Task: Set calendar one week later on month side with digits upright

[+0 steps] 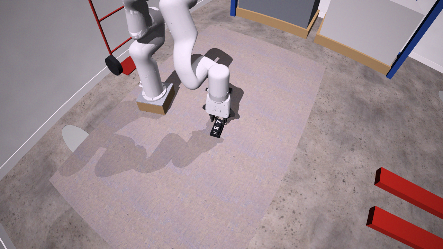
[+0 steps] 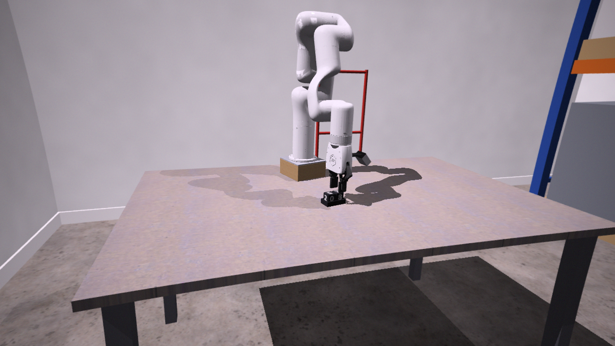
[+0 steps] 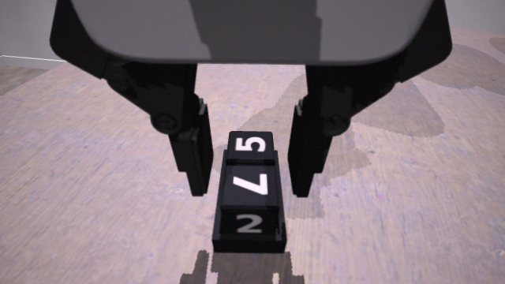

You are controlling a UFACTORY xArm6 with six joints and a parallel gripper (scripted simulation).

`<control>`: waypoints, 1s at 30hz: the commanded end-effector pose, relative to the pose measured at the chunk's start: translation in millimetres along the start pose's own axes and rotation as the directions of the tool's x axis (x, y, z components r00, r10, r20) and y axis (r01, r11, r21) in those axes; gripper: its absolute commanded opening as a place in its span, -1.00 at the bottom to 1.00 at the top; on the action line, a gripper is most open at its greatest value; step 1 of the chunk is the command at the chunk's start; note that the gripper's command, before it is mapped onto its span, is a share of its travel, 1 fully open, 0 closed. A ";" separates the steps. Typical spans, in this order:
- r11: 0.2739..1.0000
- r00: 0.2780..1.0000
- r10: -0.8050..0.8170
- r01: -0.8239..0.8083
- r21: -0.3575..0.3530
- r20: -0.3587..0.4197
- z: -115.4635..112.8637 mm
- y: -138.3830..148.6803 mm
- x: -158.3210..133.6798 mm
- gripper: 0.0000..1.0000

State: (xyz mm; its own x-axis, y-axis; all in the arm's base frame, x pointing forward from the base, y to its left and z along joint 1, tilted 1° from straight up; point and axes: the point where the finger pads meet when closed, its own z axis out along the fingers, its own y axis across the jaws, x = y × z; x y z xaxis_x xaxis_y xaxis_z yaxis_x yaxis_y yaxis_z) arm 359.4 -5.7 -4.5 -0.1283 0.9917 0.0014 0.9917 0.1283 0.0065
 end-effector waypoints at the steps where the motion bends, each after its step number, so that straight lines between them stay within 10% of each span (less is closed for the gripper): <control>1: 1.000 1.000 0.000 0.000 -0.003 0.000 -0.9 1.4 -0.2 -0.01; 30: 1.000 1.000 0.000 0.000 -0.003 0.000 23.9 1.5 -0.2 -0.01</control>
State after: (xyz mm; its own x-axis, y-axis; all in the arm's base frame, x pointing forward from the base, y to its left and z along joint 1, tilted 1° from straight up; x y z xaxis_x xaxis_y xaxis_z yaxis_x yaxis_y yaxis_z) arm 359.5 -5.7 -24.4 -0.1283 0.9917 0.0014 0.9917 0.1283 0.0065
